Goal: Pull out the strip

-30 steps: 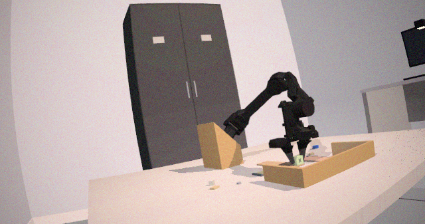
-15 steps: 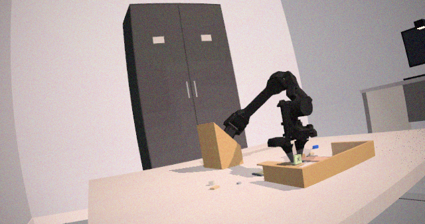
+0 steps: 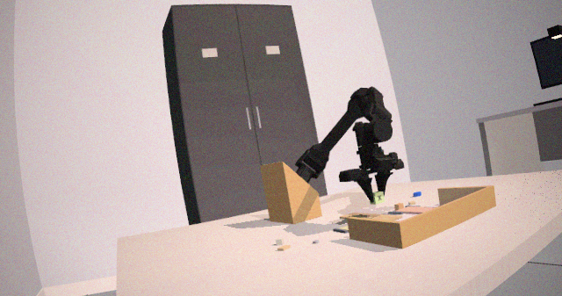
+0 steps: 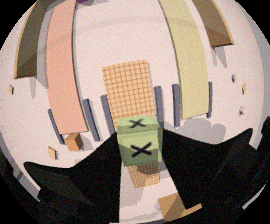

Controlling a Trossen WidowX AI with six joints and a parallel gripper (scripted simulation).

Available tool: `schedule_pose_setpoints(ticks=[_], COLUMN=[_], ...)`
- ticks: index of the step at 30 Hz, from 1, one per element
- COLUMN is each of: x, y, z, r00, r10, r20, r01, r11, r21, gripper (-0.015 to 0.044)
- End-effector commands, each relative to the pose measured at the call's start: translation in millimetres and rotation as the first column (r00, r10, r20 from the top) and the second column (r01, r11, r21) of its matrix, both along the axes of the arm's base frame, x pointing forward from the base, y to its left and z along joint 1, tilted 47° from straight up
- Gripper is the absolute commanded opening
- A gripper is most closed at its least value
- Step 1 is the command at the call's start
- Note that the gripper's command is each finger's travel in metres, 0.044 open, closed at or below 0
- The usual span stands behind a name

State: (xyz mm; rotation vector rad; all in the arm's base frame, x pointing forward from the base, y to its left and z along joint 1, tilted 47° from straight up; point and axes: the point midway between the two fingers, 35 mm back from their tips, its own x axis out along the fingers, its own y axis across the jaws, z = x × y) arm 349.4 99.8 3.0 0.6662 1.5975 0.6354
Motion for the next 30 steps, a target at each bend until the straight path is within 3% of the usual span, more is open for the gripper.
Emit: schedule_pose_setpoints(ticks=[1, 16, 30], x=[-7.3, -56.6, -53.1], y=[-4.2, -14.9, -41.3], z=[0.6, -3.5, 20.8], r00=[1.000, 1.000, 1.000], r10=[0.002, 0.002, 0.002], r20=[-0.002, -0.004, -0.004], r01=[-0.002, -0.002, -0.002], r11=[1.000, 1.000, 1.000], r21=[-0.005, -0.006, -0.007], gripper=[0.0000, 0.0000, 0.0000])
